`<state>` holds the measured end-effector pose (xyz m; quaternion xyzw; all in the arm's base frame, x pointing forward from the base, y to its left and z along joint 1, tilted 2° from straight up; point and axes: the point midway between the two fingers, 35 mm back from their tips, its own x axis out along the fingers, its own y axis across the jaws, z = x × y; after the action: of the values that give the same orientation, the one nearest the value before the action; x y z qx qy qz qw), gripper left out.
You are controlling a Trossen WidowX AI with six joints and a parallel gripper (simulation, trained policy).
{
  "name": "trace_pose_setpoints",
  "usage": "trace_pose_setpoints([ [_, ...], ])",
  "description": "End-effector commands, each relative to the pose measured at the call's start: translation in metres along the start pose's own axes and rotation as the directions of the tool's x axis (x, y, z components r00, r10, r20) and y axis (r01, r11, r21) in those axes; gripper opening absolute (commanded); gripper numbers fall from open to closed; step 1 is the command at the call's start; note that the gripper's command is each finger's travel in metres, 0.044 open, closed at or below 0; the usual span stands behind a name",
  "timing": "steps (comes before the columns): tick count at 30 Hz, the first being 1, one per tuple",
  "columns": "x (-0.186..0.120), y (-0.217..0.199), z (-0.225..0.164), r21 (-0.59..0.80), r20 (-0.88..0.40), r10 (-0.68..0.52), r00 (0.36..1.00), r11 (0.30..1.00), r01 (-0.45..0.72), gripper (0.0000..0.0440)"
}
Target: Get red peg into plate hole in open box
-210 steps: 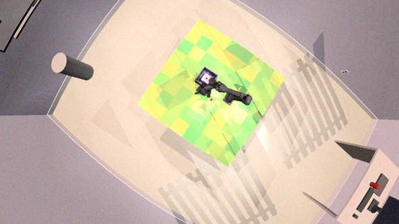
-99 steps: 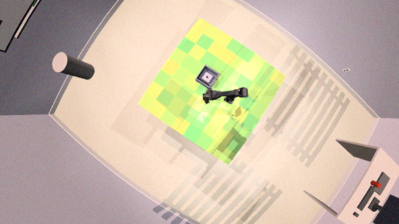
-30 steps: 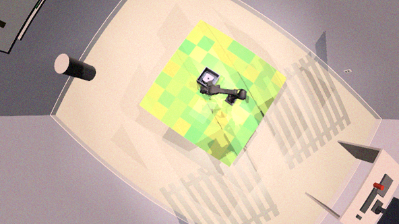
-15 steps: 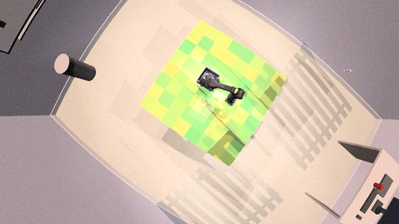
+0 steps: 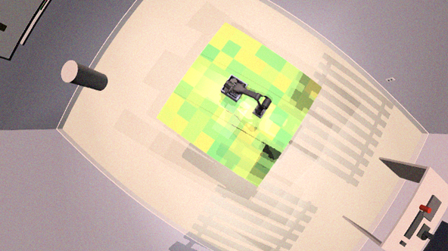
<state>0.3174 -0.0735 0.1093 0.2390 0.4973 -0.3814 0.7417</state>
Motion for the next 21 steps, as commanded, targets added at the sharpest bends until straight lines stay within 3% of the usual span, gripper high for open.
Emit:
trace_pose_setpoints([
  [1,0.014,0.001,0.000,-0.048,-0.035,0.012,0.999,0.999,-0.013,0.0000],
  [6,0.027,0.001,-0.005,-0.101,-0.077,0.020,0.997,0.994,-0.028,0.0022],
  [13,0.038,0.000,-0.006,-0.126,-0.129,0.022,0.991,0.991,-0.039,0.0184],
  [21,0.031,0.007,0.012,-0.179,-0.135,0.045,0.990,0.981,-0.069,0.0205],
])
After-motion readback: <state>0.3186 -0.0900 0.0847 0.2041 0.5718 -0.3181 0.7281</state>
